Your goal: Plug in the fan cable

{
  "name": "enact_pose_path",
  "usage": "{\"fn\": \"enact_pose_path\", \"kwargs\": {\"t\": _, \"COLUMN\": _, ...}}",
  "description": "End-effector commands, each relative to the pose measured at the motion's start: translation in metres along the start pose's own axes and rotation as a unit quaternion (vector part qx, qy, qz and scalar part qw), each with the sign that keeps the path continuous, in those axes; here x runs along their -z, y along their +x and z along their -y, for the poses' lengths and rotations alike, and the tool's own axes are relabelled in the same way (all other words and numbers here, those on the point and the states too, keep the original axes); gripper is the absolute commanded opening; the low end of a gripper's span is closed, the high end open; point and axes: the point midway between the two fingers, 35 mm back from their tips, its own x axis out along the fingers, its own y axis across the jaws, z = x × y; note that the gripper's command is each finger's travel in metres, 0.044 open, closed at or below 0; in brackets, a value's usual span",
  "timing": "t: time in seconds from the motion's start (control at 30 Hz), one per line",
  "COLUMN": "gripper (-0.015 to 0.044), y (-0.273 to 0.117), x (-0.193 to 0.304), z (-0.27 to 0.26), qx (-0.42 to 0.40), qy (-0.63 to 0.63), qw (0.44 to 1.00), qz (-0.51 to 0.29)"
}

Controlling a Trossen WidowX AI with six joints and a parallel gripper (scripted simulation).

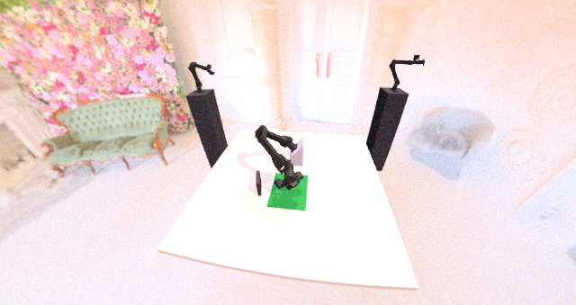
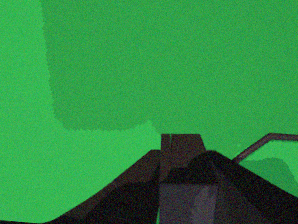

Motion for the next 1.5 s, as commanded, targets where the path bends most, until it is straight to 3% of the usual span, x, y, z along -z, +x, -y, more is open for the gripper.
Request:
{"fn": "enact_pose_path", "kwargs": {"t": 0.0, "gripper": 0.0, "y": 0.0, "x": 0.0, "z": 0.0, "qx": 0.0, "qy": 0.0, "qw": 1.0, "qz": 0.0}}
{"fn": "enact_pose_path", "kwargs": {"t": 0.2, "gripper": 0.0, "y": -0.05, "x": -0.001, "z": 0.0, "qx": 0.001, "qy": -0.004, "qw": 1.0, "qz": -0.001}}
{"fn": "enact_pose_path", "kwargs": {"t": 0.4, "gripper": 0.0, "y": -0.049, "x": 0.001, "z": 0.0, "qx": 0.001, "qy": 0.007, "qw": 1.0, "qz": -0.001}}
{"fn": "enact_pose_path", "kwargs": {"t": 1.13, "gripper": 0.0, "y": -0.049, "x": 0.056, "z": 0.045, "qx": 0.003, "qy": 0.363, "qw": 0.932, "qz": -0.001}}
{"fn": "enact_pose_path", "kwargs": {"t": 1.47, "gripper": 0.0, "y": -0.048, "x": 0.058, "z": 0.046, "qx": 0.003, "qy": 0.373, "qw": 0.928, "qz": -0.001}}
